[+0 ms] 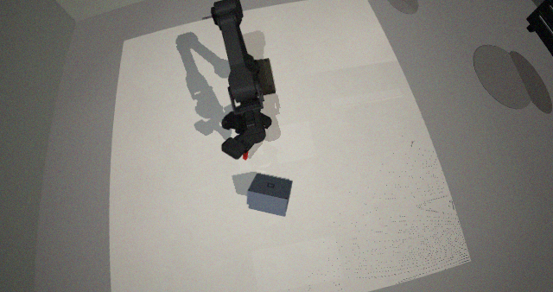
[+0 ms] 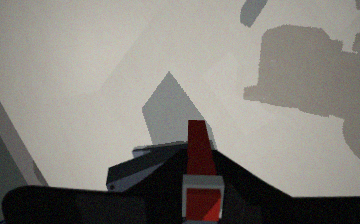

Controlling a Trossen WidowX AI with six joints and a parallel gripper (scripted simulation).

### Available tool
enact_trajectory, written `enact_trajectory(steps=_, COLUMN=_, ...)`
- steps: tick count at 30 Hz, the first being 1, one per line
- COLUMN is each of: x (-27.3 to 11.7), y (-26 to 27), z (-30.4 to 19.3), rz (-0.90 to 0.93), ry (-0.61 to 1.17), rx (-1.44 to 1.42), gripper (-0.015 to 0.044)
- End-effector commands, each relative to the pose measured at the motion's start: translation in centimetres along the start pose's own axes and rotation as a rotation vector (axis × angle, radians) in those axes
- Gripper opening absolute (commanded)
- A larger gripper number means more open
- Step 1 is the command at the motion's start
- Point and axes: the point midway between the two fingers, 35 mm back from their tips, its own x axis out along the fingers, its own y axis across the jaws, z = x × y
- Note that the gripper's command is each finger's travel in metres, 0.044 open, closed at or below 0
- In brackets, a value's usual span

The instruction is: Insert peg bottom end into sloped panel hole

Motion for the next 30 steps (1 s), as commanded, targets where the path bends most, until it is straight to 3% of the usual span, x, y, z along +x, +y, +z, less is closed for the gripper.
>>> enact_trajectory(steps=1, x=0.0, y=-0.2, z=-0.3, rz=0.016, ry=0.002, rx=-0.02, gripper=0.0)
enact_trajectory(steps=30, x=-1.0, y=-1.2, z=-3.5, rz=0.154, ry=0.068, rx=-0.135, gripper=0.0)
